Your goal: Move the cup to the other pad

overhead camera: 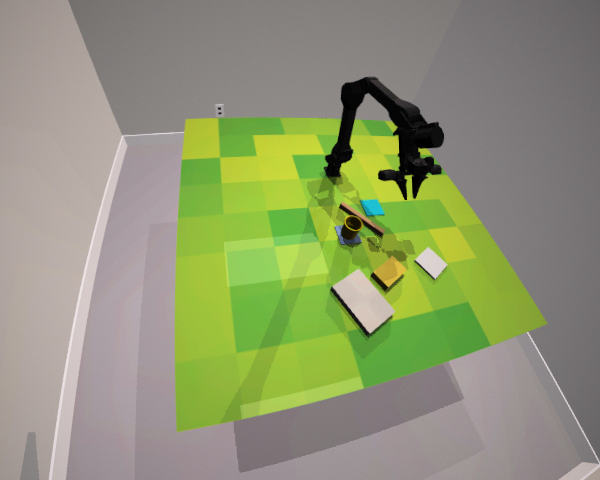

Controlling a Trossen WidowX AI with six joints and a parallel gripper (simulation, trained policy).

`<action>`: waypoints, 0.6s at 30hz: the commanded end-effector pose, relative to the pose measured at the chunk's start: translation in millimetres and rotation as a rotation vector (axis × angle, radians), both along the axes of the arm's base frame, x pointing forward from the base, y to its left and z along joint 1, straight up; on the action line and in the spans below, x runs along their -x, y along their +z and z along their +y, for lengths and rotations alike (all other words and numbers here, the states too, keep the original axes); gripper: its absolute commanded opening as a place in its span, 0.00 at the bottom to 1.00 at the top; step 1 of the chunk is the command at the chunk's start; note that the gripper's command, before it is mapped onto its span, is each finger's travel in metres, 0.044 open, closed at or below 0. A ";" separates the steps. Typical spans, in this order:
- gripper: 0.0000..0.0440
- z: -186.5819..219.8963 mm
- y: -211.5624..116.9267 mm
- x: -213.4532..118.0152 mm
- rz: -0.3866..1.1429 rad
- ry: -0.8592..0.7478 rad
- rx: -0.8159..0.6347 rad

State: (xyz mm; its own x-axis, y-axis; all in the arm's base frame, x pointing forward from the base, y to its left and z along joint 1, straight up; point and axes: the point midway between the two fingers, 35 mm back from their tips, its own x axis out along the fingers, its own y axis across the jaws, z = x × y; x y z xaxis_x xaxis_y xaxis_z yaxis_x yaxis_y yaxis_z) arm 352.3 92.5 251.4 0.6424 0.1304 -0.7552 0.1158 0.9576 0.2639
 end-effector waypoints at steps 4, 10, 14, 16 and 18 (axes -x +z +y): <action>0.31 -0.3 -13.6 -2.1 0.117 -0.016 0.031; 0.31 -3.5 -22.8 -2.7 0.205 -0.018 0.064; 0.31 -6.9 -29.0 -3.1 0.262 -0.019 0.088; 0.31 -9.0 -32.3 -3.3 0.291 -0.018 0.100; 0.30 -11.6 -35.6 -3.5 0.319 -0.017 0.114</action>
State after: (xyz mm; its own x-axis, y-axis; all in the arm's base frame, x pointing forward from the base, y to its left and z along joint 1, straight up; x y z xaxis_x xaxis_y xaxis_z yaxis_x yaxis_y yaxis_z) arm 354.3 85.6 223.7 0.4219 0.0492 -0.9053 0.1875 0.9722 0.1403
